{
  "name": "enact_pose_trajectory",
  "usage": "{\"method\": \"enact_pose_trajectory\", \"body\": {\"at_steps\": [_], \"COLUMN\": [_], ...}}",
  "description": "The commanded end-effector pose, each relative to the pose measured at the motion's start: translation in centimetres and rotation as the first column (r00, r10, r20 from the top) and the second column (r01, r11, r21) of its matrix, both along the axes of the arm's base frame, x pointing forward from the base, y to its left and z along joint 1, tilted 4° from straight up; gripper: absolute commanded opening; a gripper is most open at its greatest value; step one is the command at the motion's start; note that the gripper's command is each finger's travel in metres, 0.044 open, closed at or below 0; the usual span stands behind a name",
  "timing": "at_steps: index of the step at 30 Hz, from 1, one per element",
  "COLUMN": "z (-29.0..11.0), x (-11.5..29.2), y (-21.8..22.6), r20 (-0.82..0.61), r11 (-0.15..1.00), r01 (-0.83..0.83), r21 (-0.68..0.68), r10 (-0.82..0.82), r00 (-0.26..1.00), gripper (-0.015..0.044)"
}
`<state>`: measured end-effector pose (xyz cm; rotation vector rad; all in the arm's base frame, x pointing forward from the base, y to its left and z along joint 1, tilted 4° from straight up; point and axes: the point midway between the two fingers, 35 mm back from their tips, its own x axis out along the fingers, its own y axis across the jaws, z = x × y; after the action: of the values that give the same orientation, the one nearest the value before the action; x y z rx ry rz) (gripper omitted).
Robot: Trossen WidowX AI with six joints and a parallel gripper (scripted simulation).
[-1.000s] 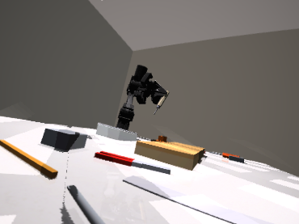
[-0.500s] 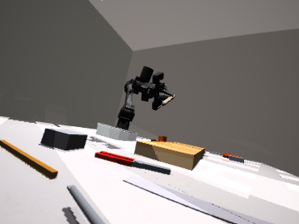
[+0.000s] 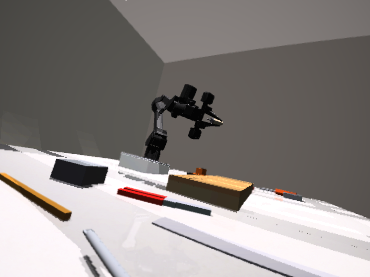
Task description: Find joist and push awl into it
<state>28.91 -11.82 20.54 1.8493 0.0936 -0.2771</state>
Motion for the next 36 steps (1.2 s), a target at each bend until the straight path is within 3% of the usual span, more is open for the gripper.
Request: {"method": "enact_pose_trajectory", "body": {"at_steps": [1, 8, 16, 26, 36], "z": [0.3, 0.1, 0.0, -0.1, -0.3], "x": [0.7, 1.6, 2.8, 4.1, 5.2], "y": [0.4, 1.2, 2.3, 3.8, 5.3], "r20": [-0.008, -0.048, -0.104, -0.187, -0.278], "r11": [0.990, 0.920, 0.765, 0.481, 0.135], "r01": [-0.034, -0.098, -0.175, -0.252, -0.304], "r21": [-0.139, -0.379, -0.620, -0.840, -0.943], "r10": [0.033, 0.086, 0.141, 0.180, 0.178], "r00": [0.999, 0.995, 0.985, 0.966, 0.944], "gripper": [0.0000, 0.0000, 0.0000, 0.0000, 0.0000]}}
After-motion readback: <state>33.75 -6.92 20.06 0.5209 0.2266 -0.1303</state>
